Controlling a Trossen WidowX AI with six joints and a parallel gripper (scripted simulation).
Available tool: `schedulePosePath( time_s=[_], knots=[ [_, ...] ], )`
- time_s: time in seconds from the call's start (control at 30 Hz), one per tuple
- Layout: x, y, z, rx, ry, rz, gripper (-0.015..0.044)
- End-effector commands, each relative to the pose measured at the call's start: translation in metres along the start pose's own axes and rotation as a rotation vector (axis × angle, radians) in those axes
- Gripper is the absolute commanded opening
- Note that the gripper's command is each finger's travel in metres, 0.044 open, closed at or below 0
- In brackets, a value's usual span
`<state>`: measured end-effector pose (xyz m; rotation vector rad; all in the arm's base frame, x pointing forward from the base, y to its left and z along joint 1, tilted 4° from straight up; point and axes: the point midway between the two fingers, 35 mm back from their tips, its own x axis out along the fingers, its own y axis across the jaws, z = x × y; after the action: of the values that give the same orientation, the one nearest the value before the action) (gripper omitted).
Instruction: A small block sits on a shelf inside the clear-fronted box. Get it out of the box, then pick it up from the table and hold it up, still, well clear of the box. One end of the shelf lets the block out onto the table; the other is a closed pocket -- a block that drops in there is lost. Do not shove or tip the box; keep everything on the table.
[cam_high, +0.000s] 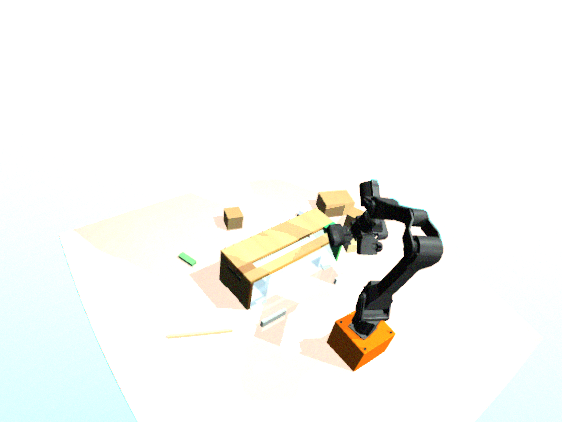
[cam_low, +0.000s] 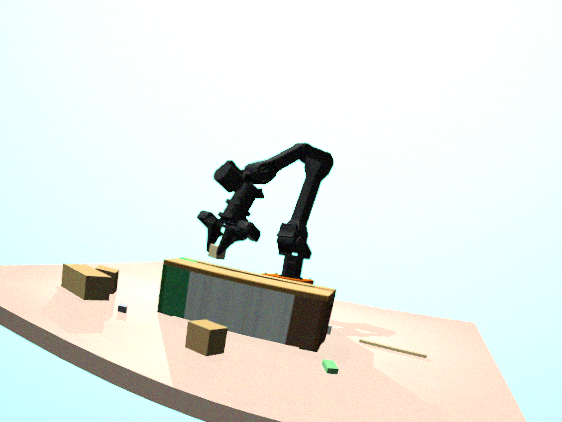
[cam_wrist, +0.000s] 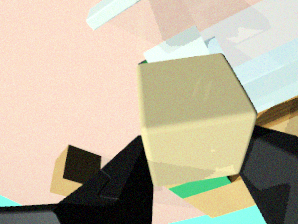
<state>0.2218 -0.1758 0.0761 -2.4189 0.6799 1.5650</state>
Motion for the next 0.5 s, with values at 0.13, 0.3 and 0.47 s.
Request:
schedulePosePath(
  time_s=[0.13,0.3,0.47],
  knots=[
    [-0.024,-0.003,0.008,0.125,0.030,0.056,0.0000],
    [-0.029,-0.004,0.009,0.151,0.038,0.066,0.0000],
    [-0.029,-0.004,0.009,0.151,0.038,0.066,0.0000]
  ],
)
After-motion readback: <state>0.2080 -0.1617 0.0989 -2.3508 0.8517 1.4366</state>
